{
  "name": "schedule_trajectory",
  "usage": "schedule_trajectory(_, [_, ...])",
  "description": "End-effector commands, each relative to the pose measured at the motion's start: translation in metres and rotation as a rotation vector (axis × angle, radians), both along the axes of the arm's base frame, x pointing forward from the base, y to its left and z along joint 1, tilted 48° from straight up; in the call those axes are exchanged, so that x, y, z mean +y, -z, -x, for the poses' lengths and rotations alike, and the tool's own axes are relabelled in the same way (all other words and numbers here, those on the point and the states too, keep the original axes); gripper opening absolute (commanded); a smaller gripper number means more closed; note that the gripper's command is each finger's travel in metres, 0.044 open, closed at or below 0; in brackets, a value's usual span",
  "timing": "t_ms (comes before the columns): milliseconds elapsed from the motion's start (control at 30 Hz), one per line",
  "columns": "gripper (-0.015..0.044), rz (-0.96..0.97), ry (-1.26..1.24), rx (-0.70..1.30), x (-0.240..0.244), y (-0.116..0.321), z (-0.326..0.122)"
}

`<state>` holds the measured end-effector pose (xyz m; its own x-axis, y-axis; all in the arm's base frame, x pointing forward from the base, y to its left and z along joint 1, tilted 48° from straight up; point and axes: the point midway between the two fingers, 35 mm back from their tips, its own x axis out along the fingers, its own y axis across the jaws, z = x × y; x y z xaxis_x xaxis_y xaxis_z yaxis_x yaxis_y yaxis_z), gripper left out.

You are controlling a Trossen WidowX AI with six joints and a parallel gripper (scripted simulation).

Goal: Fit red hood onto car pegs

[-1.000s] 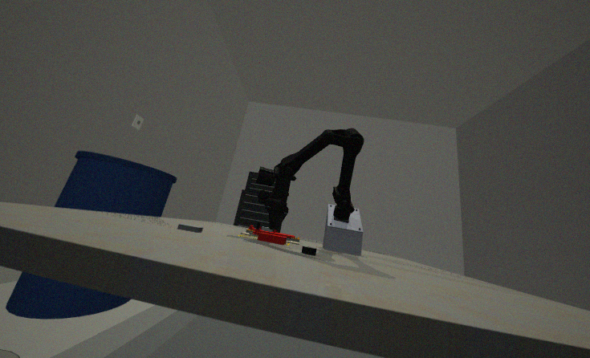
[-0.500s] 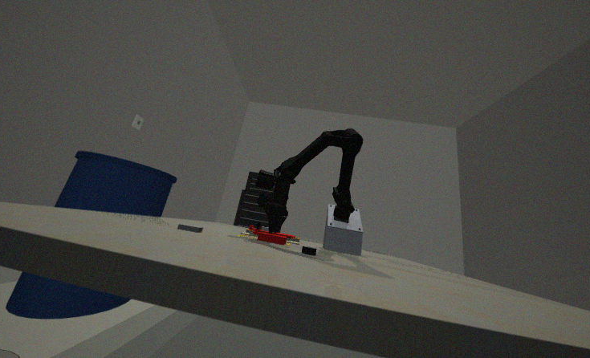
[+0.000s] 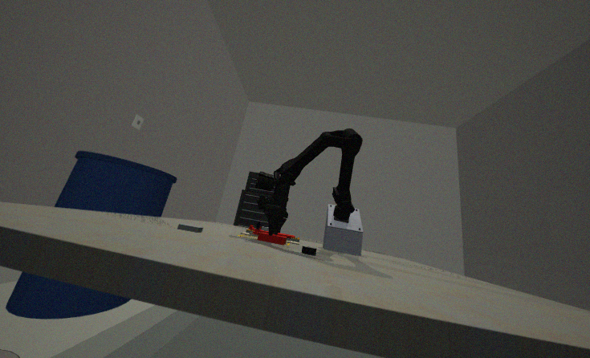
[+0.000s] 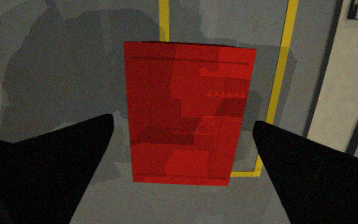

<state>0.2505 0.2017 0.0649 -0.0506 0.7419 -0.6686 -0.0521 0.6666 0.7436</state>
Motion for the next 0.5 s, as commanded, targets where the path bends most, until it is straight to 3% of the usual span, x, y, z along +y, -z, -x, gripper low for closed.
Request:
schedule_trajectory(0, [0.0440, 0.004, 0.001, 0.004, 0.0017, 0.0022, 0.0008])
schedule_trajectory(467, [0.0440, 0.004, 0.001, 0.004, 0.0068, 0.0068, 0.0012])
